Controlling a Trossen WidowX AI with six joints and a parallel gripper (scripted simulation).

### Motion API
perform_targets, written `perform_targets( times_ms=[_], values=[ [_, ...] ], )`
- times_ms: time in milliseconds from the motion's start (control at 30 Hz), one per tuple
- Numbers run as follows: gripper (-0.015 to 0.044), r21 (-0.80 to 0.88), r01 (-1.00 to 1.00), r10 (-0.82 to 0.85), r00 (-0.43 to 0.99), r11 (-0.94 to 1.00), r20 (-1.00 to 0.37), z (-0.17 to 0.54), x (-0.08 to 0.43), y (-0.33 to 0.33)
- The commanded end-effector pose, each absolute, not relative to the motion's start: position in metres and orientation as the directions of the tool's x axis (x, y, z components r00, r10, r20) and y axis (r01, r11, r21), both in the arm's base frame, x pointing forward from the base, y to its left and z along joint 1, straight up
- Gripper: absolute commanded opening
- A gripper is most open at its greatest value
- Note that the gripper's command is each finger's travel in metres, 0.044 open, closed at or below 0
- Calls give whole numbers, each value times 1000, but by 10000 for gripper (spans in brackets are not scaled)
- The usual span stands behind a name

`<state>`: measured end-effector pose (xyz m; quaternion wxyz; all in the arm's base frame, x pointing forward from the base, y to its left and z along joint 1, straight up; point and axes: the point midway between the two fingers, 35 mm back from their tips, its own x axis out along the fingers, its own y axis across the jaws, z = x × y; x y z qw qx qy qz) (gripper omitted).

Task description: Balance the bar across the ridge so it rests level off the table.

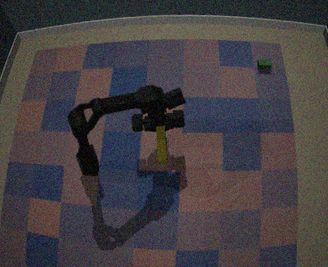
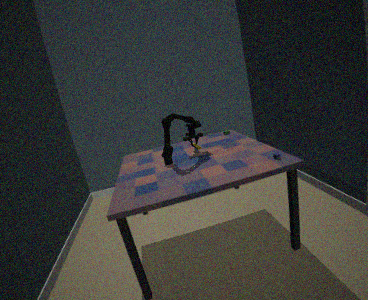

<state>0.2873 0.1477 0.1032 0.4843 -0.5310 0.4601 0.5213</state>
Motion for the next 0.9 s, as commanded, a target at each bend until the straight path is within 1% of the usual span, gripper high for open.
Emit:
perform_targets(
  times_ms=[0, 800, 833, 867],
  values=[
    [169, -34, -994, 16, 33, -107, -999, 103, 287, 148],
    [173, -34, -994, 16, 33, -107, -999, 103, 287, 148],
    [185, -34, -994, 16, 33, -107, -999, 103, 287, 148],
    [185, -34, -994, 16, 33, -107, -999, 103, 287, 148]
  ],
)
